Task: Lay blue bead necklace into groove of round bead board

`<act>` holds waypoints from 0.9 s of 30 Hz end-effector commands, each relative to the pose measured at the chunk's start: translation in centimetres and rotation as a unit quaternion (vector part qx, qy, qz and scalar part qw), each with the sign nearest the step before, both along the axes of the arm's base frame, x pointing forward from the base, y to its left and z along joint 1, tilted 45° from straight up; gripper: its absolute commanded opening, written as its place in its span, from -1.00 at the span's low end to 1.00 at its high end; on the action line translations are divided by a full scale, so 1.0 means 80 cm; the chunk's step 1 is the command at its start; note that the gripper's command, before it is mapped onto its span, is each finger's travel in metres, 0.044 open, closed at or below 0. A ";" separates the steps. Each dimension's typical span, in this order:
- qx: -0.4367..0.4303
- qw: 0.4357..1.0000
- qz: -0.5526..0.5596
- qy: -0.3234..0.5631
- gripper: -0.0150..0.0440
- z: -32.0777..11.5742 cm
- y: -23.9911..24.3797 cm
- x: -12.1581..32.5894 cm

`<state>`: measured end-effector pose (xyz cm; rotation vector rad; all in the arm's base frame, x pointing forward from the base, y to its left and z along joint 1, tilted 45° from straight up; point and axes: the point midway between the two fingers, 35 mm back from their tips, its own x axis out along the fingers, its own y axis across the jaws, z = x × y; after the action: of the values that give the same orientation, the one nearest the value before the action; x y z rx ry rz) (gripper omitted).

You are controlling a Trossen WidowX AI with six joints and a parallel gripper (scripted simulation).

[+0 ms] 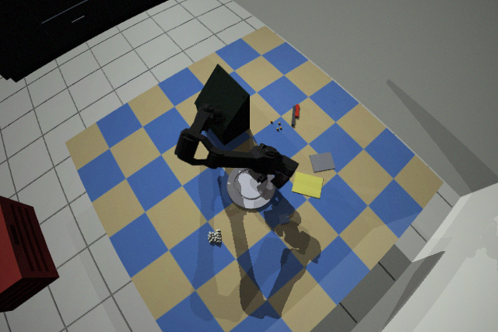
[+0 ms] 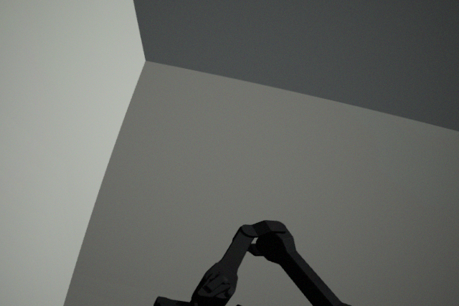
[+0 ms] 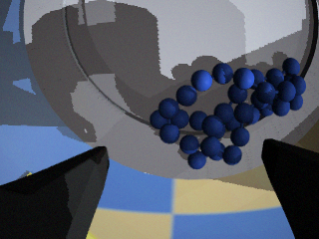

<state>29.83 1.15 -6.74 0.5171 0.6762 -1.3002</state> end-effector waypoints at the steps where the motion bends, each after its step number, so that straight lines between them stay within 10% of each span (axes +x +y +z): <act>1: -0.003 1.000 0.003 0.002 0.80 -0.005 -0.005 0.000; 7: -0.003 1.000 0.003 0.003 0.80 -0.011 -0.011 0.000; 16: -0.001 1.000 0.000 0.001 0.00 -0.009 -0.010 0.000; 27: -0.001 1.000 0.000 0.001 -0.25 -0.009 -0.010 0.000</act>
<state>29.84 0.41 -7.50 0.5160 0.6800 -1.3019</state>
